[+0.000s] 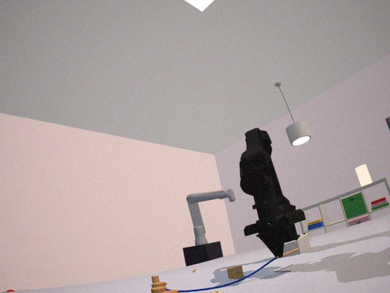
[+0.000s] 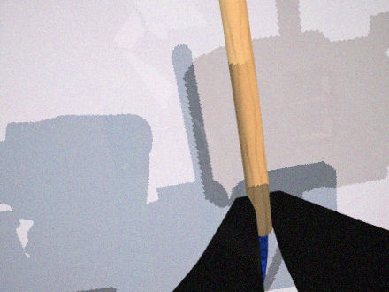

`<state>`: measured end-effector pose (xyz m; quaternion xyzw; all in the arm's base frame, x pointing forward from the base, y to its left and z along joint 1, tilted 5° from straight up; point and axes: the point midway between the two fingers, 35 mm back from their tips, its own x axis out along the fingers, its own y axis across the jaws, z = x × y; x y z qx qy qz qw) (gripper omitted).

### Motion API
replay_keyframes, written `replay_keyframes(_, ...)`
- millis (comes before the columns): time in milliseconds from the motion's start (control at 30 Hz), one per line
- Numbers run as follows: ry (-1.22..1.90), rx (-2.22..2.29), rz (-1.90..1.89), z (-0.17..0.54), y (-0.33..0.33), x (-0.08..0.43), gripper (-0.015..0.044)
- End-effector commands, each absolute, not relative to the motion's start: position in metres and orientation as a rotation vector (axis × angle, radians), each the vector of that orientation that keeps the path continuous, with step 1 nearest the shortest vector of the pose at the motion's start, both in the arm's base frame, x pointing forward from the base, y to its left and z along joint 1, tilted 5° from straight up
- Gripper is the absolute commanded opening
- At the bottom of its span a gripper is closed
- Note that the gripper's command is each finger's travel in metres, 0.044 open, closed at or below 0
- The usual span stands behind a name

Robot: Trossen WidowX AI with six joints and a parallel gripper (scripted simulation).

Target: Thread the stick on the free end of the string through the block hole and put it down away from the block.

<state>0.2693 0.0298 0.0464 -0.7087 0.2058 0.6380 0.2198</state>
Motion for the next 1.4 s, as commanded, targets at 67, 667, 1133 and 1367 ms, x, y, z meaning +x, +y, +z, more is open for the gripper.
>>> replay_keyframes(67,0.567,-1.966,1.751,0.056,0.030,0.270,0.0000)
replay_keyframes(667,0.567,-1.953,1.775,0.071,0.028,0.267,0.0000)
replay_keyframes(1133,0.566,-1.905,1.823,0.086,0.019,0.275,0.0000)
replay_keyframes(1367,0.562,-1.880,1.847,0.093,0.014,0.278,0.0000)
